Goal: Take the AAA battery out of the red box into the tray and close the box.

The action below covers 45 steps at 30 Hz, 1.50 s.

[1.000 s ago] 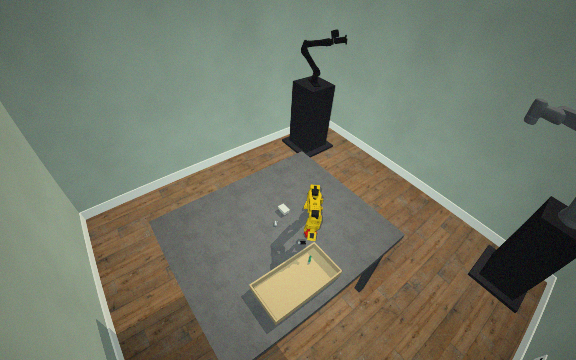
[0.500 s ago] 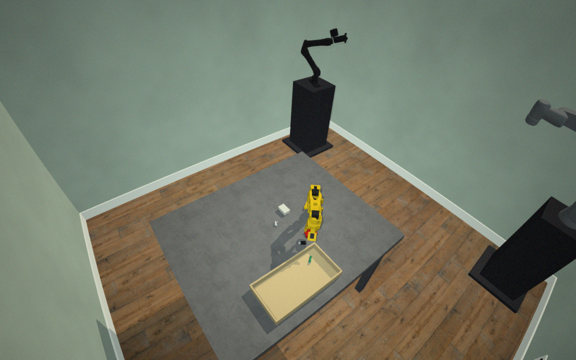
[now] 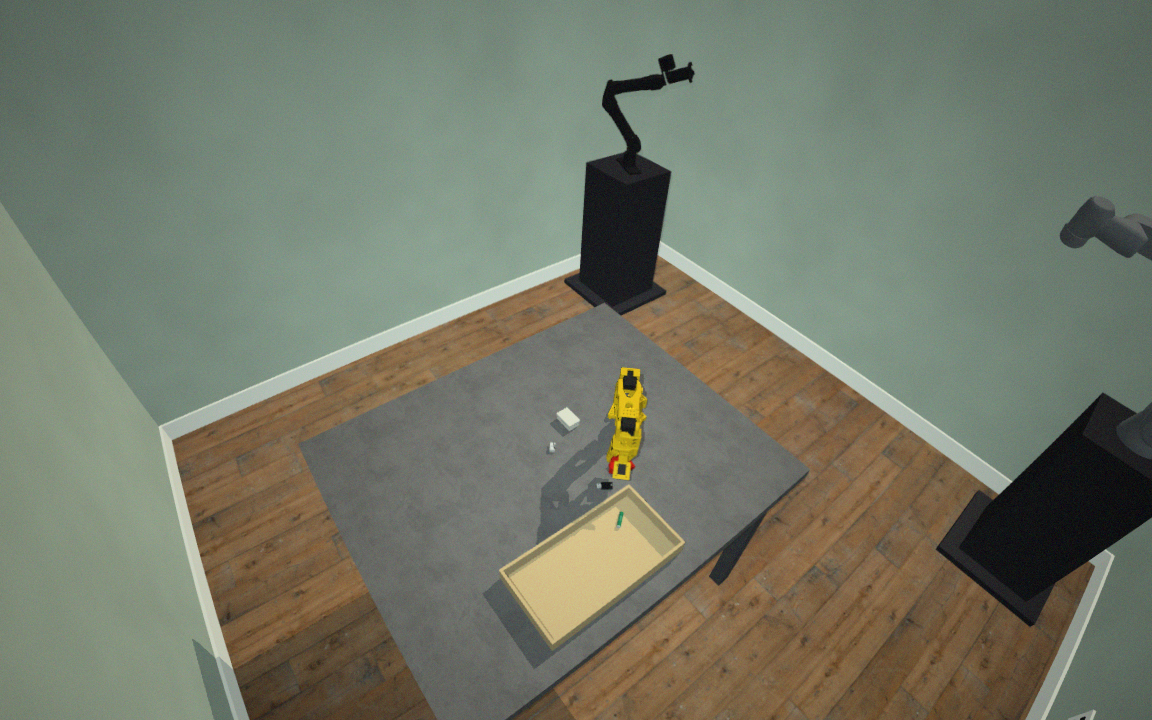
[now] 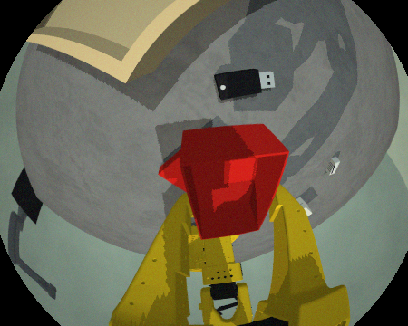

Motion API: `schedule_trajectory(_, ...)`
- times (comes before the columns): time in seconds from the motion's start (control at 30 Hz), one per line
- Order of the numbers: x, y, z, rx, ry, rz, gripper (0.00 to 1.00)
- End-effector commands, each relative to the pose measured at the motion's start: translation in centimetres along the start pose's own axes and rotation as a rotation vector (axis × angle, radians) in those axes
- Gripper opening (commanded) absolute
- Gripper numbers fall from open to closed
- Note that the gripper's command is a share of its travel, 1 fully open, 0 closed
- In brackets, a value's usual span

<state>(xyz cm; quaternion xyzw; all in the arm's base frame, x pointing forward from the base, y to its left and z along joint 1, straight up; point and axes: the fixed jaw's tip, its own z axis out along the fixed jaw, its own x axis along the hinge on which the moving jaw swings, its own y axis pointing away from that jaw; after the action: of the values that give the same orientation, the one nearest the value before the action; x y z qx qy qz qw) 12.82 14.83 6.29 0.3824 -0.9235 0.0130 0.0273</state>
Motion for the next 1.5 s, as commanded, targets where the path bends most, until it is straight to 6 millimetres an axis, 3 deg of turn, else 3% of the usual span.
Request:
schedule_trajectory(0.0, 0.4, -1.1, -1.1, -0.003, -0.061, 0.0, 0.21)
schedule_trajectory(0.5, 3.4, -4.2, -0.7, -0.003, -0.061, 0.0, 0.21)
schedule_trajectory(1.47, 3.6, -4.4, -0.7, -0.003, -0.061, 0.0, 0.21)
